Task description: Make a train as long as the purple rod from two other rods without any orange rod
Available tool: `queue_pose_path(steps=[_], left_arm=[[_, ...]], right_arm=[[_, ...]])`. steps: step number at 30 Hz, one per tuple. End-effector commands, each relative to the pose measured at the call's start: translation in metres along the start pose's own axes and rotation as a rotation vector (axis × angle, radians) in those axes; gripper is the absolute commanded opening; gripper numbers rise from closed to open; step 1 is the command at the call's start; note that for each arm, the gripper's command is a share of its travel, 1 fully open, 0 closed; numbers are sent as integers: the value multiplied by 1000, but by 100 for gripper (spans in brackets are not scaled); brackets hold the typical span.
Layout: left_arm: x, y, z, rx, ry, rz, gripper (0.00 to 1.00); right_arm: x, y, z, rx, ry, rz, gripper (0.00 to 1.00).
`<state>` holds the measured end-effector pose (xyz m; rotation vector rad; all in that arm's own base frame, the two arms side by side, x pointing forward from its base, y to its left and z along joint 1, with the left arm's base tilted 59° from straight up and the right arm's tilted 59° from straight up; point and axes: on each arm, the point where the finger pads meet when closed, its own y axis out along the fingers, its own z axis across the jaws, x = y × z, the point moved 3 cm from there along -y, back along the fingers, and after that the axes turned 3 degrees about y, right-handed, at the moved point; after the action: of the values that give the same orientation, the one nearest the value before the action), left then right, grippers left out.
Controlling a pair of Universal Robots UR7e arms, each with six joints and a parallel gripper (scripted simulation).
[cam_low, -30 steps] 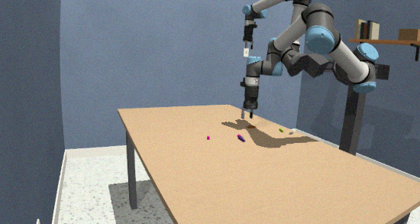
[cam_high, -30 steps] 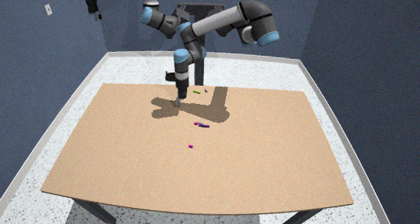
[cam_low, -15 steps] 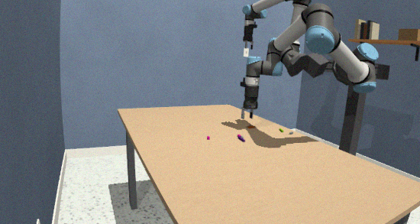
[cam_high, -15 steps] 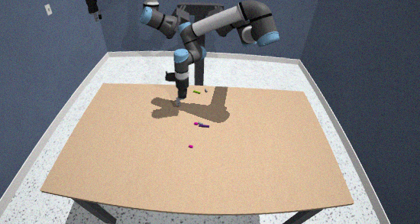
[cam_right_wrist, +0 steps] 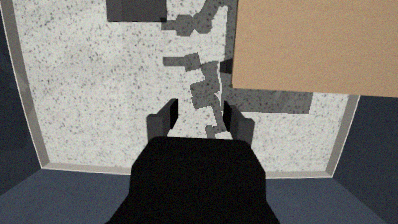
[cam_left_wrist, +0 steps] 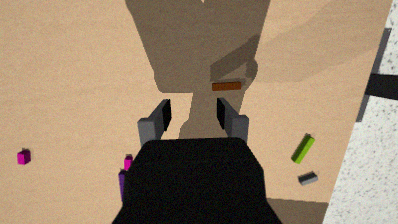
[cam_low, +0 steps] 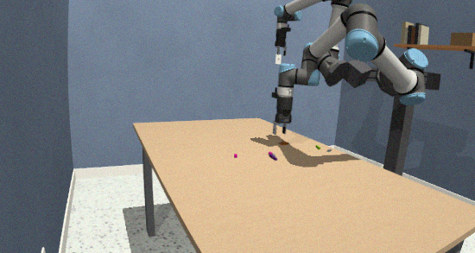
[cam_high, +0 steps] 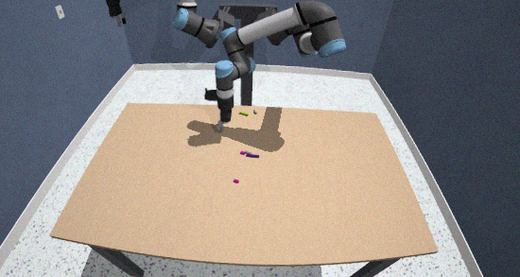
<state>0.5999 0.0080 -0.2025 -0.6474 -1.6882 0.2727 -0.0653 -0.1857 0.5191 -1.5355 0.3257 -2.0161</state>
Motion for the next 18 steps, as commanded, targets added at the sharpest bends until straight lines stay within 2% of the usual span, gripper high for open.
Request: queue_pose_path(steps=[1, 18], left_arm=[[0, -1, -1, -1, 0, 1, 100], [0, -1, 1, -1, 14, 1, 100]], right_arm=[[0, 0, 0, 0, 0, -1, 100], [0, 0, 0, 0, 0, -1, 100]])
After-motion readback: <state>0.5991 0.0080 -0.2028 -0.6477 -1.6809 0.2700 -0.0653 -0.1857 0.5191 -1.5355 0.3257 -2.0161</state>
